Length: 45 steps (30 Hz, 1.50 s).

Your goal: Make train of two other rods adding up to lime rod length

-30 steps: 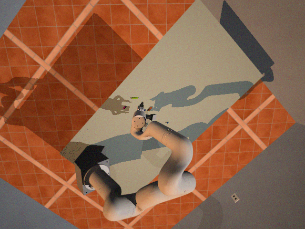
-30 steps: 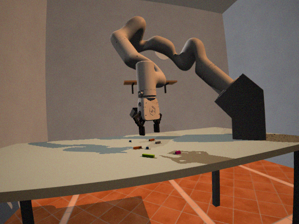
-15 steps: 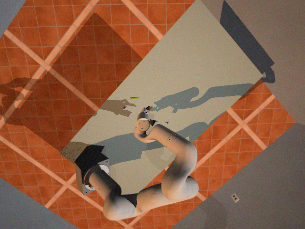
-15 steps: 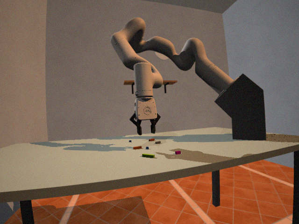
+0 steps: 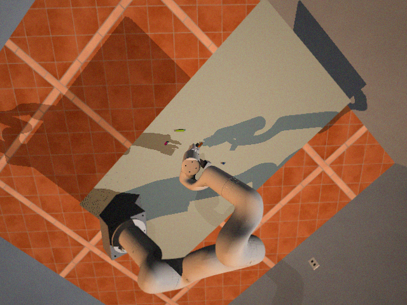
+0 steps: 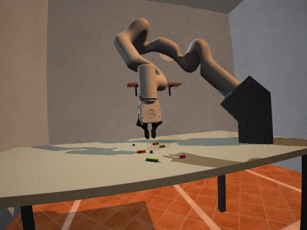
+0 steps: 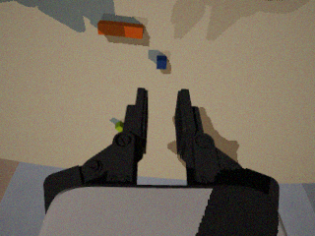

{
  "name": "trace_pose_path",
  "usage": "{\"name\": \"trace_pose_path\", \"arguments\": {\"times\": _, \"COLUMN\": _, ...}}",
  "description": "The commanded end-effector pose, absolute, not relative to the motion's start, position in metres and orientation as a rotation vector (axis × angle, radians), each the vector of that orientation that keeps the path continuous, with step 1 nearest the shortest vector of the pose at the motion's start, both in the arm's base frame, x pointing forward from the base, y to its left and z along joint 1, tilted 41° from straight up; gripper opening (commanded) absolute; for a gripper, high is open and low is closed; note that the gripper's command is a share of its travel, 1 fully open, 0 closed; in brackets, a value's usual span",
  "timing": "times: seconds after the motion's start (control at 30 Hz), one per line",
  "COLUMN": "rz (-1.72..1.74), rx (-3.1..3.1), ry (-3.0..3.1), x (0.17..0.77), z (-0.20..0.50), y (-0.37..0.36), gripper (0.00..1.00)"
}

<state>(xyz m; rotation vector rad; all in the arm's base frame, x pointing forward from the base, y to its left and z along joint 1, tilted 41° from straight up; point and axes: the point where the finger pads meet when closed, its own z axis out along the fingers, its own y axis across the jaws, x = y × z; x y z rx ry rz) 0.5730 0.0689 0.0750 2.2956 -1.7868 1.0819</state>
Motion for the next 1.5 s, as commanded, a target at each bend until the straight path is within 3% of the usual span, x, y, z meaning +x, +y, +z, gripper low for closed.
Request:
{"name": "trace_pose_path", "arguments": {"times": 0.0, "rz": 1.083, "rx": 2.296, "ry": -1.787, "x": 0.573, "z": 0.075, "y": 0.069, "gripper": 0.24}}
{"name": "trace_pose_path", "arguments": {"times": 1.47, "rz": 1.084, "rx": 2.296, "ry": -1.787, "x": 0.582, "z": 0.061, "y": 0.061, "gripper": 0.24}}
